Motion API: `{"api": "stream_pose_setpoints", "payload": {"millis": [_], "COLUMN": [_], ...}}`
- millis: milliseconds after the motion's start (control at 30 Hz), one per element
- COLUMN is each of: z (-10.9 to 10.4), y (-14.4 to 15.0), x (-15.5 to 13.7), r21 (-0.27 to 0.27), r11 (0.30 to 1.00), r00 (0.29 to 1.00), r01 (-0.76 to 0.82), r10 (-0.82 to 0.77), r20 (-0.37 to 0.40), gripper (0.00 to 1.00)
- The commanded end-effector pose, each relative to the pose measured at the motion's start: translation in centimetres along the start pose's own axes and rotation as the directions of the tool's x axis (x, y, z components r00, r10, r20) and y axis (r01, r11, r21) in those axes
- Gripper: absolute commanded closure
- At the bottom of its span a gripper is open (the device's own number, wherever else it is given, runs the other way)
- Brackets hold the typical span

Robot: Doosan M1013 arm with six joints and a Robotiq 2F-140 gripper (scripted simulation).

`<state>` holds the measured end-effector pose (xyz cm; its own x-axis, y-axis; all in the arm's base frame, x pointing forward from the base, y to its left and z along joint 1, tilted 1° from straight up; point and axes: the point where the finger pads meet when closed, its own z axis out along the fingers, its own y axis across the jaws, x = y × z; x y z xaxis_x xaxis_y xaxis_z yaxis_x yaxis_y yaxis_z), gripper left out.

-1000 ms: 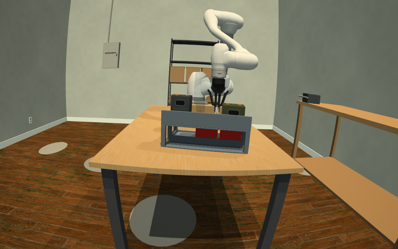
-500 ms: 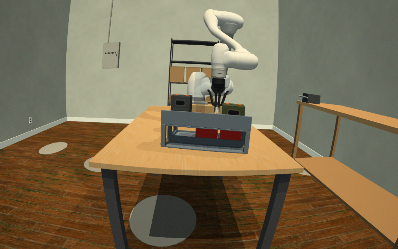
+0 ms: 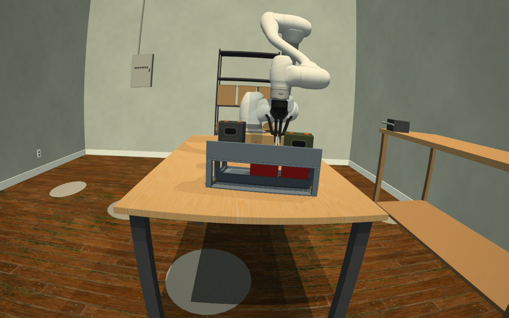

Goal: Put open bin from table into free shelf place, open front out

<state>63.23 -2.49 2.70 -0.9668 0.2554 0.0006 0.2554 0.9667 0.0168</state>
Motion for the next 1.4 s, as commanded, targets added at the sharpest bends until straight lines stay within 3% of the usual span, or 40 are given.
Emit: {"api": "stream_pose_setpoints", "payload": {"millis": [0, 733, 1367], "z": [0.0, 0.0, 0.3], "y": [0.0, -1.4, -7.2], "x": [0.0, 0.2, 0.8], "r21": [0.0, 0.0, 0.0], "r11": [1.0, 1.0, 0.997], "r00": [1.0, 1.0, 0.997], "r01": [0.0, -0.014, -0.073], "r10": [0.0, 0.014, 0.073], "r20": [0.0, 0.0, 0.0], "gripper": [1.0, 1.0, 1.0]}}
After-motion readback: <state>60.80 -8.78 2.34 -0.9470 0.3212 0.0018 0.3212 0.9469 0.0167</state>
